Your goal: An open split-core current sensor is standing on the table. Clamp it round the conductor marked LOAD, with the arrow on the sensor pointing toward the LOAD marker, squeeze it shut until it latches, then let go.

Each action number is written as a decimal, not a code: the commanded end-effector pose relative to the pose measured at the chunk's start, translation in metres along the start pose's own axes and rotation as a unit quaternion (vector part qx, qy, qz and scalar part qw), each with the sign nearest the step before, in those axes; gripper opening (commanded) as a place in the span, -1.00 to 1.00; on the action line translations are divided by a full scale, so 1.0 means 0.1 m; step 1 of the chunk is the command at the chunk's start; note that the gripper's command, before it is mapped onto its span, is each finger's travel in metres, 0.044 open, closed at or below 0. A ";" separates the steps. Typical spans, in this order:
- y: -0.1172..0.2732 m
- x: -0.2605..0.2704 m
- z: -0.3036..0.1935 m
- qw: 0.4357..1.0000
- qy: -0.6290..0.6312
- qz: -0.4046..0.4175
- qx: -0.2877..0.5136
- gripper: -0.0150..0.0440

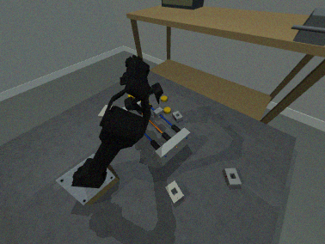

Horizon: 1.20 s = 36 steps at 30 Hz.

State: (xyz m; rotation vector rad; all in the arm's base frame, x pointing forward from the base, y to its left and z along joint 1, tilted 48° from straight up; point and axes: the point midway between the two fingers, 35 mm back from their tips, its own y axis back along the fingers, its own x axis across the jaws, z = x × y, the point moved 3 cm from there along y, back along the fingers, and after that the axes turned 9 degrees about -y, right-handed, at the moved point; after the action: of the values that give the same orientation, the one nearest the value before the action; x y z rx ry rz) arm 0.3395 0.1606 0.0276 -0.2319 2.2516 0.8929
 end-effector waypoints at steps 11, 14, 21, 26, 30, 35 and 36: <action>0.13 0.63 -0.02 0.883 -0.437 -0.166 -0.051 1.00; 0.15 0.69 -0.02 0.855 -0.482 -0.177 -0.072 1.00; 0.19 0.82 -0.03 0.783 -0.576 -0.195 -0.132 1.00; 0.22 0.90 -0.03 0.722 -0.640 -0.195 -0.177 1.00; 0.24 0.95 -0.04 0.666 -0.691 -0.185 -0.211 1.00; 0.24 0.96 -0.04 0.661 -0.695 -0.184 -0.214 1.00; 0.24 0.96 -0.04 0.661 -0.695 -0.184 -0.214 1.00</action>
State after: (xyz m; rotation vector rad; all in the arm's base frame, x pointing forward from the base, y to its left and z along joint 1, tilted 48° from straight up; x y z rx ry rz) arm 0.2742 0.1824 -0.0121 -0.1480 0.8876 0.7722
